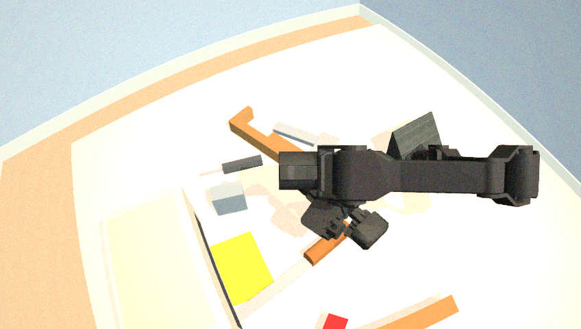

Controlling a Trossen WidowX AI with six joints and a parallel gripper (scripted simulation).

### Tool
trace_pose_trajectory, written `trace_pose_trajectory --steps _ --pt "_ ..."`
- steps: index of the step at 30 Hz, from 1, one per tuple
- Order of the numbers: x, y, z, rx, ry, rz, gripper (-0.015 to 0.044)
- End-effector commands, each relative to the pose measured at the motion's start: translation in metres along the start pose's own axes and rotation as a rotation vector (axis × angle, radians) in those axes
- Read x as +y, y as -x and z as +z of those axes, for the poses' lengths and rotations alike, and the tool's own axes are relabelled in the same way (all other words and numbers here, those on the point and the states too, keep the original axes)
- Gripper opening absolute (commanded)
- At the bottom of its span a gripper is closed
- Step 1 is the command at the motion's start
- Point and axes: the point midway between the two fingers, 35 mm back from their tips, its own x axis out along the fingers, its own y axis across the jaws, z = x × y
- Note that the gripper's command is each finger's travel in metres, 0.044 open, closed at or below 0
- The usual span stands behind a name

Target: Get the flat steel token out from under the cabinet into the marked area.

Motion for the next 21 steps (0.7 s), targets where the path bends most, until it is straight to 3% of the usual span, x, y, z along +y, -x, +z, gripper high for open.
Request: trace_pose_trajectory --steps 1,21 --pt "0.002 -0.013 -0.002 0.003 -0.003 0.007 0.0270" --pt "0.002 -0.038 0.000 0.003 -0.003 0.006 0.0270"
